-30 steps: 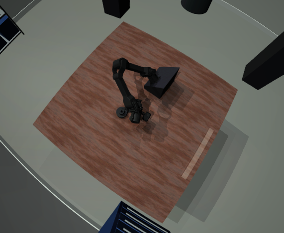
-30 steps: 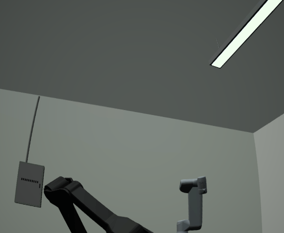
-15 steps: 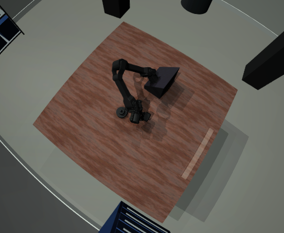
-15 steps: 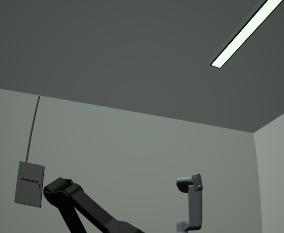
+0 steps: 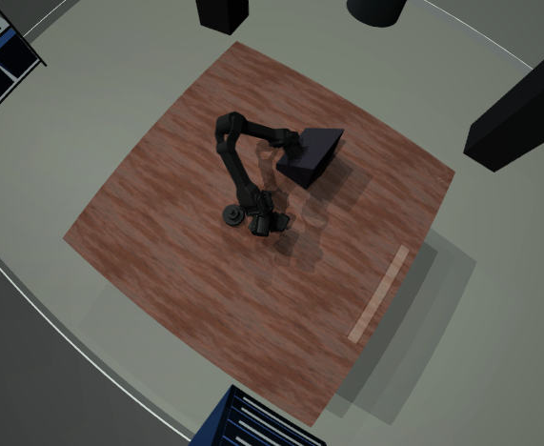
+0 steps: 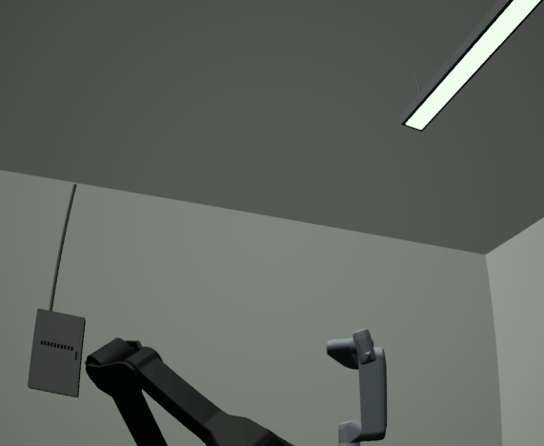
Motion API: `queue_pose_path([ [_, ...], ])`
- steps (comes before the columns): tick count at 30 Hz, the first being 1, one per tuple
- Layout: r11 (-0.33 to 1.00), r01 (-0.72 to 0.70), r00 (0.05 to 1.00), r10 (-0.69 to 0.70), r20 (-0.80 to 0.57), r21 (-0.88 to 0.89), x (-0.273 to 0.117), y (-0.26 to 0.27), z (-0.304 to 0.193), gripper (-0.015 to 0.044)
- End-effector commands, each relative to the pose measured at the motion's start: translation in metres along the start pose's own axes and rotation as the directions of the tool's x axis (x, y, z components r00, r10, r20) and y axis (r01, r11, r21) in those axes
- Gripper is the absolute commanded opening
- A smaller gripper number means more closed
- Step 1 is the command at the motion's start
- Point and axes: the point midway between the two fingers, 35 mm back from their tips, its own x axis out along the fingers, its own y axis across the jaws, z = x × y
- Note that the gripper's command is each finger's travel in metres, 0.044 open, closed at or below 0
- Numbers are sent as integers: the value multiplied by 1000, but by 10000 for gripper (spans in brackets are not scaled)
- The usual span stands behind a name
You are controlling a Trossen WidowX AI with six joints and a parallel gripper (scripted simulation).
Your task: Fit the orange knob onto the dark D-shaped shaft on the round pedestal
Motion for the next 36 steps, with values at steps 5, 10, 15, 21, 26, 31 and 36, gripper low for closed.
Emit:
queue_pose_path([
  [5, 1000, -17, 1000, 17, 26, 5, -57, 6, 7, 0],
  [10, 1000, -16, 1000, 16, 25, 6, -95, 7, 2, 0],
  [15, 1000, -10, 1000, 10, 22, 7, -128, 5, -6, 0],
  [21, 1000, -12, 1000, 12, 23, 6, -128, 2, -4, 0],
  [26, 1000, -18, 1000, 18, 24, 5, -123, -9, 4, 0],
  [31, 1000, -22, 999, 22, 26, 4, -118, -21, 11, 0],
  [36, 1000, -24, 999, 24, 27, 3, -113, -33, 18, 0],
])
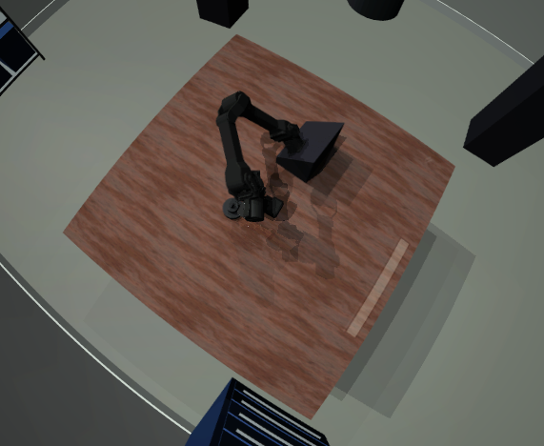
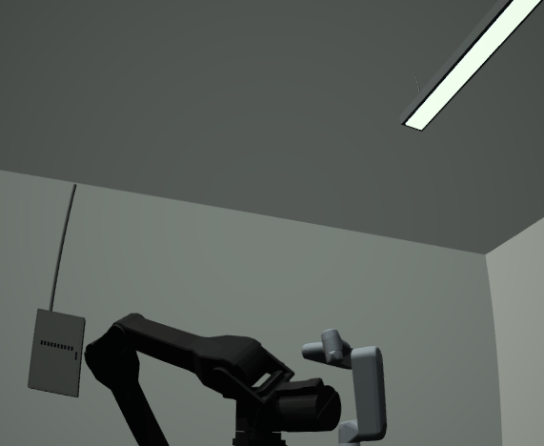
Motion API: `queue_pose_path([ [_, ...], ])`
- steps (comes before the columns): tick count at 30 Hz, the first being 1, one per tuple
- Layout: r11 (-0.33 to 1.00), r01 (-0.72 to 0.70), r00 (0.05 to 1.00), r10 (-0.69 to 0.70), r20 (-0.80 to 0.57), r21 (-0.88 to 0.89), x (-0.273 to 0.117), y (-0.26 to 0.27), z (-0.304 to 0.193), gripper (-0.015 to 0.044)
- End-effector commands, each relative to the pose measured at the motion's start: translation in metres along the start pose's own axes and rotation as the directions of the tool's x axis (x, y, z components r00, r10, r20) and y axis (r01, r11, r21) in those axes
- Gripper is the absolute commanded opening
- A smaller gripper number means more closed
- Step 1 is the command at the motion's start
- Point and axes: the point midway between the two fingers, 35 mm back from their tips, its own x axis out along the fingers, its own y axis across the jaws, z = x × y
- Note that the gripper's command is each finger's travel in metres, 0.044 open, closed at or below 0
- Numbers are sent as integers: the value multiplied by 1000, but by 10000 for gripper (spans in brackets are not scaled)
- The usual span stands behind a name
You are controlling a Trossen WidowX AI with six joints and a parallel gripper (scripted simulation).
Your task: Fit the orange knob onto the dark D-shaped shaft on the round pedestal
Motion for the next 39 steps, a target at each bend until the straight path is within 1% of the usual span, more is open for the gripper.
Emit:
queue_pose_path([
  [1, 1000, -4, 1000, 4, 19, 2, -1, -9, 6, 0],
  [30, 1000, 18, 1000, -18, 15, 8, 33, -90, 31, 0],
  [35, 1000, 19, 1000, -19, 15, 8, 37, -92, 31, 0],
  [39, 1000, 19, 1000, -19, 15, 8, 48, -92, 31, 0],
])
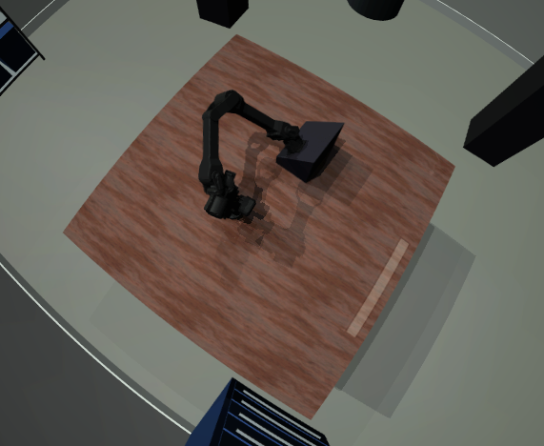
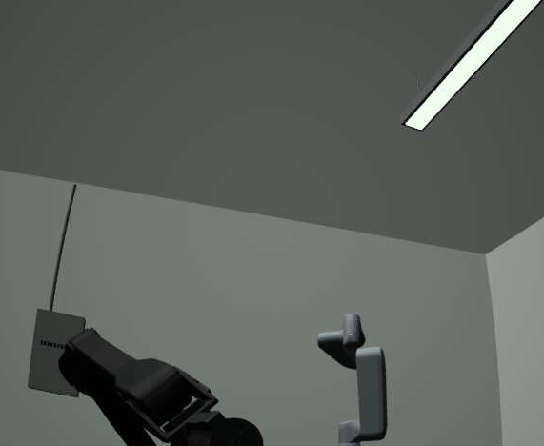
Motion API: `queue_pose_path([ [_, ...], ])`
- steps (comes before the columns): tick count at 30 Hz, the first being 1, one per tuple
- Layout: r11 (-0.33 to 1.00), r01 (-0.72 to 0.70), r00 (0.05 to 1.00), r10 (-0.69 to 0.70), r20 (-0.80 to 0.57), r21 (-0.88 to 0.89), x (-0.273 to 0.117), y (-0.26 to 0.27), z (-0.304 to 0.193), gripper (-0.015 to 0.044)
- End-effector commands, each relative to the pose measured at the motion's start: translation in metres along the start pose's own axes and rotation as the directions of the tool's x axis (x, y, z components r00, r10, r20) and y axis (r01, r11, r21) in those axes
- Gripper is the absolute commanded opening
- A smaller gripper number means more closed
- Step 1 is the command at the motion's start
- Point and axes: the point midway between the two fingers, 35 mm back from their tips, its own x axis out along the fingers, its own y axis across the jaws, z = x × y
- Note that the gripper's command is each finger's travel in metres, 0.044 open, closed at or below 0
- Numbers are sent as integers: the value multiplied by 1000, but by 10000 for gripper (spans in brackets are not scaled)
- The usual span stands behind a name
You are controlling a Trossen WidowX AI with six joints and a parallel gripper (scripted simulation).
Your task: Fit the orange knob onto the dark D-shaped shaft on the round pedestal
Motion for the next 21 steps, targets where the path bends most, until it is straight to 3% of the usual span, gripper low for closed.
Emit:
queue_pose_path([
  [1, 1000, 5, 1000, -5, 7, -4, 7, 0, 0, 0],
  [21, 1000, 5, 1000, -5, 7, 2, 11, -1, 2, 0],
])
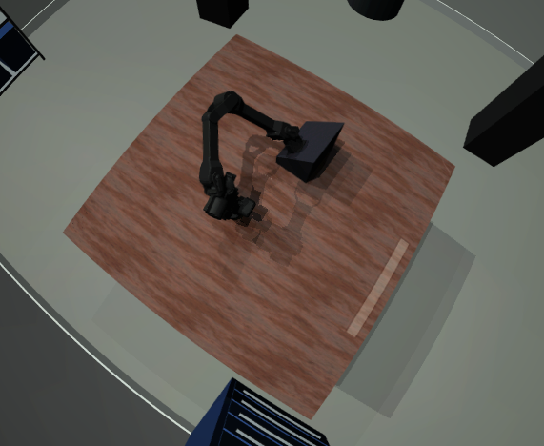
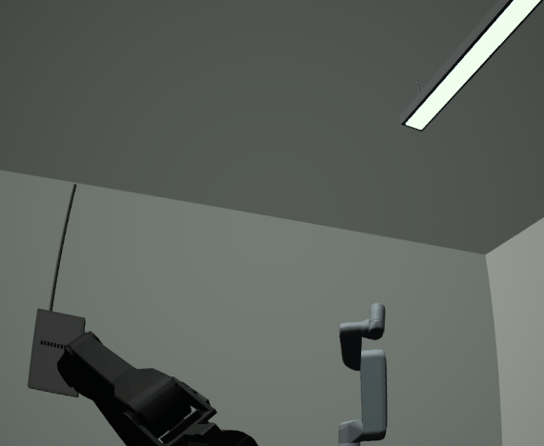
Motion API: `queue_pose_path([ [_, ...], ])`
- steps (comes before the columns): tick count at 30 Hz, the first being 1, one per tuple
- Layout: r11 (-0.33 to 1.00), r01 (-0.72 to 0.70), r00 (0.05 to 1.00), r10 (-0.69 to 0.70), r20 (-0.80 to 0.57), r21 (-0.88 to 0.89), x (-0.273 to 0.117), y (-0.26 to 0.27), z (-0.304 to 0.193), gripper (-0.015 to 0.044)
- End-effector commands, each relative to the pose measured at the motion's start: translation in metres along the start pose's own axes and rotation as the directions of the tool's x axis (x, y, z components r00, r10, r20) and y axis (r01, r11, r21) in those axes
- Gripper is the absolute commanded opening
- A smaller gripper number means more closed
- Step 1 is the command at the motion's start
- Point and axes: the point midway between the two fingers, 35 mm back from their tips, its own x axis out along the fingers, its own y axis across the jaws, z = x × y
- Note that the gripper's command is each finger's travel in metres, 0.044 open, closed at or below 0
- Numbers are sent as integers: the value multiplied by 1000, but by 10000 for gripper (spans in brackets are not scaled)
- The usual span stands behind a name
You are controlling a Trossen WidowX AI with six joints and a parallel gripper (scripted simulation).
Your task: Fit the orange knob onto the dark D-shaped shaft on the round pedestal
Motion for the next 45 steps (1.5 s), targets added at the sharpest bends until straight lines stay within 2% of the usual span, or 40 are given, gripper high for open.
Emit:
queue_pose_path([
  [1, 1000, 4, 1000, -4, 5, 2, -1, -1, 1, 0],
  [20, 1000, 4, 1000, -4, 5, 2, -2, -1, 0, 0],
  [28, 978, 5, 1000, -4, 5, -206, -2, 0, 1, 0],
  [45, 978, 5, 1000, -4, 5, -206, 1, 0, 0, 0],
])
